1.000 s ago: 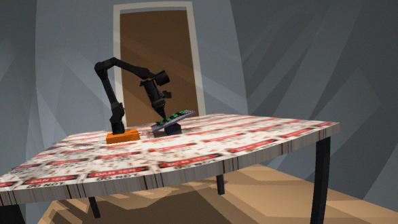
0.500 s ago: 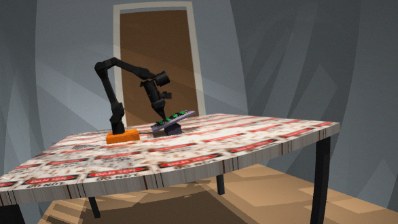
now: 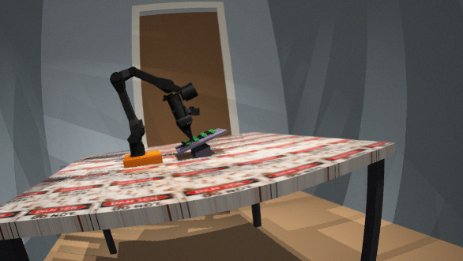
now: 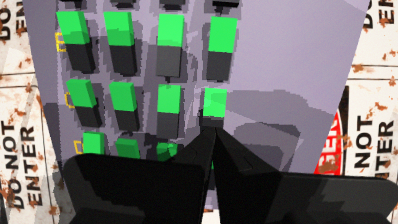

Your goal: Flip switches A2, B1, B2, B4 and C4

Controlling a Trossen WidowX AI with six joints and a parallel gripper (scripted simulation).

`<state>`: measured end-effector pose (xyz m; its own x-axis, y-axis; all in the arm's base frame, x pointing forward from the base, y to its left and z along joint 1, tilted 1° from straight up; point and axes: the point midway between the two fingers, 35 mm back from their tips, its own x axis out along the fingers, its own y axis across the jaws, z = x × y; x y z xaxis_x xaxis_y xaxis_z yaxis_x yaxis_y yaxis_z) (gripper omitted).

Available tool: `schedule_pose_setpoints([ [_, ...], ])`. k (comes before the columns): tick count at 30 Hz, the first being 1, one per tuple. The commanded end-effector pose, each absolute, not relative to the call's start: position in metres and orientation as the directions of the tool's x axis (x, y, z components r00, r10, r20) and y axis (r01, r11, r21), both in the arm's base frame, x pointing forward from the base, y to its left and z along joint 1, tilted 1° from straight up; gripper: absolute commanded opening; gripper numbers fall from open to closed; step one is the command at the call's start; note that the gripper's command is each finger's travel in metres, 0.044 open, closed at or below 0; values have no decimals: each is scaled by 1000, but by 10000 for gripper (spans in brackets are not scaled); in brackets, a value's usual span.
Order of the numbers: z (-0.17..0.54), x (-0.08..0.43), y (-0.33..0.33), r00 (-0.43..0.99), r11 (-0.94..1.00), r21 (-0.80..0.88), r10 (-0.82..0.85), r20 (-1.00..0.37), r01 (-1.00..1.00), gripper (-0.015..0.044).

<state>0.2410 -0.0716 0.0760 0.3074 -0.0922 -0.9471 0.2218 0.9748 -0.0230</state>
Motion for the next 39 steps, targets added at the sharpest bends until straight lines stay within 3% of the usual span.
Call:
schedule_pose_setpoints([
  [1, 75, 241, -71, 306, 976, -20, -87, -948, 215, 0],
  [39, 70, 243, -71, 307, 976, -20, -87, -948, 215, 0],
])
